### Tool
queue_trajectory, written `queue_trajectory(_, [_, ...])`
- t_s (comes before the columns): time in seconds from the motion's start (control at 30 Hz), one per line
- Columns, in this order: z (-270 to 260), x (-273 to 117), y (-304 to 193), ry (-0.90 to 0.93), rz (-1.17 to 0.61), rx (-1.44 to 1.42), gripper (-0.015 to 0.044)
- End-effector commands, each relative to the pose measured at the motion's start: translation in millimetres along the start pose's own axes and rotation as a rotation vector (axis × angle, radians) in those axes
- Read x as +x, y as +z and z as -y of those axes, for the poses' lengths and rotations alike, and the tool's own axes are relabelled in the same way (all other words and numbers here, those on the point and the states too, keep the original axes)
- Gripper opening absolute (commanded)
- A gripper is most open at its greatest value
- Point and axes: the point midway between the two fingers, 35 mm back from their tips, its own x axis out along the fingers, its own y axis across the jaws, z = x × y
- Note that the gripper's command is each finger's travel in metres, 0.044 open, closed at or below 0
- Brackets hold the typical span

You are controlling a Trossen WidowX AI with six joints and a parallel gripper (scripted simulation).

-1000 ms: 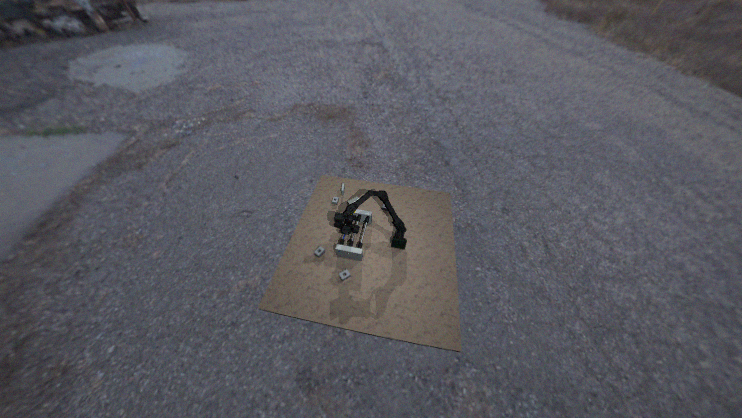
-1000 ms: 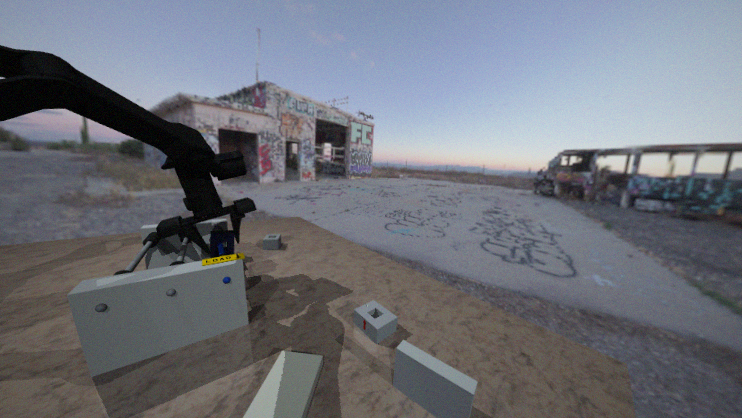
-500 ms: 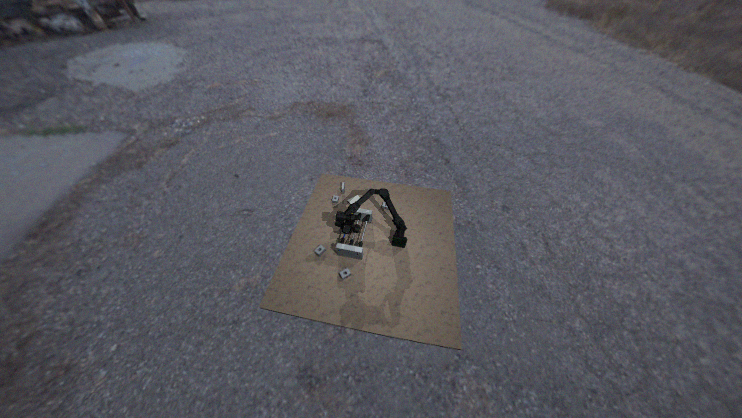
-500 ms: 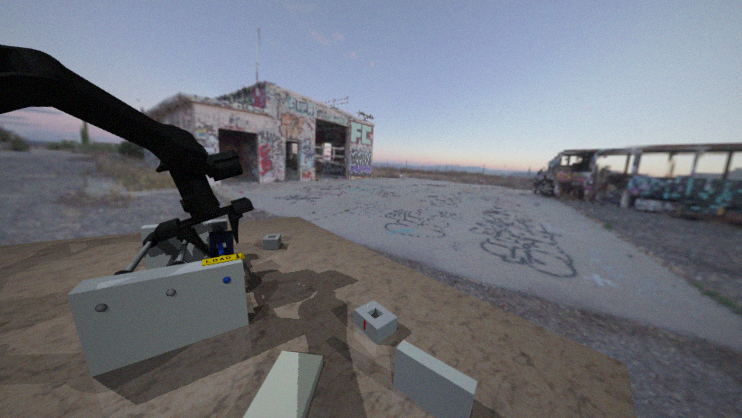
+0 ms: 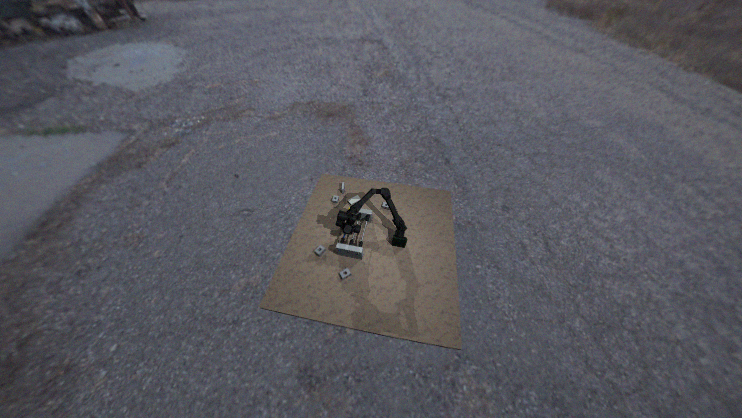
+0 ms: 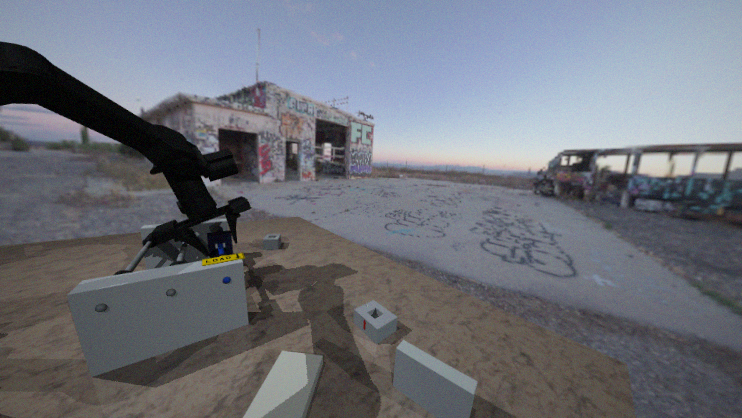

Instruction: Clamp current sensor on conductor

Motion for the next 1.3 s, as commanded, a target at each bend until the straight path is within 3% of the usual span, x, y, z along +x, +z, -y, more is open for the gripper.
queue_trajectory(0.0, [0.2,-0.2,-0.2,0.000,0.000,0.001,0.0105])
queue_trajectory(0.2, [0.2,-0.2,-0.2,0.000,0.000,0.001,0.0251])
queue_trajectory(1.27, [0.2,-0.2,-0.2,0.000,0.000,0.001,0.0251])
